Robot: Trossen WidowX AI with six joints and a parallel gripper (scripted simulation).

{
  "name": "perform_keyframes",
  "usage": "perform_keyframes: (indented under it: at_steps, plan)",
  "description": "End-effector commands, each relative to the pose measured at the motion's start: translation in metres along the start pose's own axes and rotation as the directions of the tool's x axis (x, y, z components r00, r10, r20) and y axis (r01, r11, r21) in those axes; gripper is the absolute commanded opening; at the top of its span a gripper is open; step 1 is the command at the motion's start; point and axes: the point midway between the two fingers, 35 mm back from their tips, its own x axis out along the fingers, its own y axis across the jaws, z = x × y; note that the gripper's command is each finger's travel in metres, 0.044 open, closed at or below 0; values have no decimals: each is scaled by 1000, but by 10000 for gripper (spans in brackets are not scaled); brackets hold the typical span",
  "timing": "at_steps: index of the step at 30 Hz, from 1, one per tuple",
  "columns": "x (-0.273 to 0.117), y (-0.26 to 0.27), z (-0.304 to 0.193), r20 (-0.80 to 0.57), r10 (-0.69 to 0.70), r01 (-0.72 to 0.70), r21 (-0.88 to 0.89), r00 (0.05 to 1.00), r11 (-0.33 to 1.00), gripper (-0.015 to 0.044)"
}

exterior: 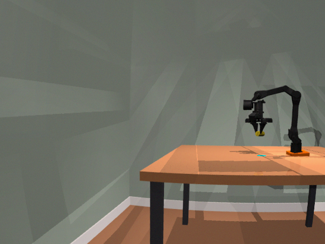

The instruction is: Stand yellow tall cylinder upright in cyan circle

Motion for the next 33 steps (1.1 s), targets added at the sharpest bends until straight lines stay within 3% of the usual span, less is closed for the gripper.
perform_keyframes:
  at_steps: [1,33]
  plan:
    - [-2,6,5,-3,-6,6,3,1000,1000,105]
    - [-8,54,38,8,-6,6,27,1000,1000,105]
